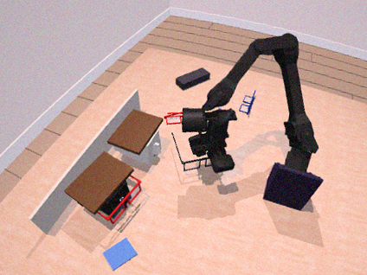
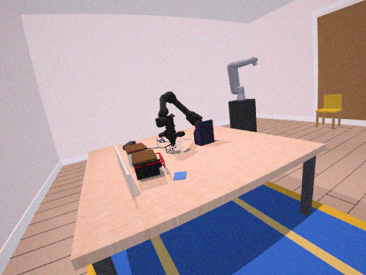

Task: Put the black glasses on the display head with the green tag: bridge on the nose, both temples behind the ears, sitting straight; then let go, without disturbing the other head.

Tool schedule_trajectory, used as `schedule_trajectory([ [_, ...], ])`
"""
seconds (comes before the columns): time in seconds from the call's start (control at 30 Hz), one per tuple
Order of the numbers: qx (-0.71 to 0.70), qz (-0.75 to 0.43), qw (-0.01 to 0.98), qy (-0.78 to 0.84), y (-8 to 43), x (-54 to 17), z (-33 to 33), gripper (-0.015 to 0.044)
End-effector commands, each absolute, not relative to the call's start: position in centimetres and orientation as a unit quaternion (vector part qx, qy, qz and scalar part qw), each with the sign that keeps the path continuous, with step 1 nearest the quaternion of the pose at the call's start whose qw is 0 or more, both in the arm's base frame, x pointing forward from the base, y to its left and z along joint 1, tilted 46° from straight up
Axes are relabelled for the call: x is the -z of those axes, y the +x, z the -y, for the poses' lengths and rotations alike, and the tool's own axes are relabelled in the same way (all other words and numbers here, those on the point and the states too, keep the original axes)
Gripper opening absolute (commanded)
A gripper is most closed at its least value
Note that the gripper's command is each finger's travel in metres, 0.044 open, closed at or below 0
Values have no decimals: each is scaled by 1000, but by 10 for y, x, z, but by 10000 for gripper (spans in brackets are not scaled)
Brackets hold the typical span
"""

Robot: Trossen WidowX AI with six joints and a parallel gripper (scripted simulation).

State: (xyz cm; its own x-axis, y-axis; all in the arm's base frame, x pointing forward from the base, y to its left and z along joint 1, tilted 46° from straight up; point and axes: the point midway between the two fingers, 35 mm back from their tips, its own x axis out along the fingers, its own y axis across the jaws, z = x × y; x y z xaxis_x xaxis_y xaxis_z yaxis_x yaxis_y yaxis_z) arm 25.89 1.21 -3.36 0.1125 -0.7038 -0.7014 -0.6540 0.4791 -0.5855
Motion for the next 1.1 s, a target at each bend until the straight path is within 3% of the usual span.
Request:
schedule_trajectory([
  [0.0, 23, -667, 540, -513, 257, 36, -8, 0],
  [0.67, 26, -667, 539, -513, 256, 46, 6, 0],
  [0.8, 25, -666, 543, -511, 258, 45, 3, 105],
  [1.07, 25, -666, 543, -511, 258, 44, 3, 107],
])
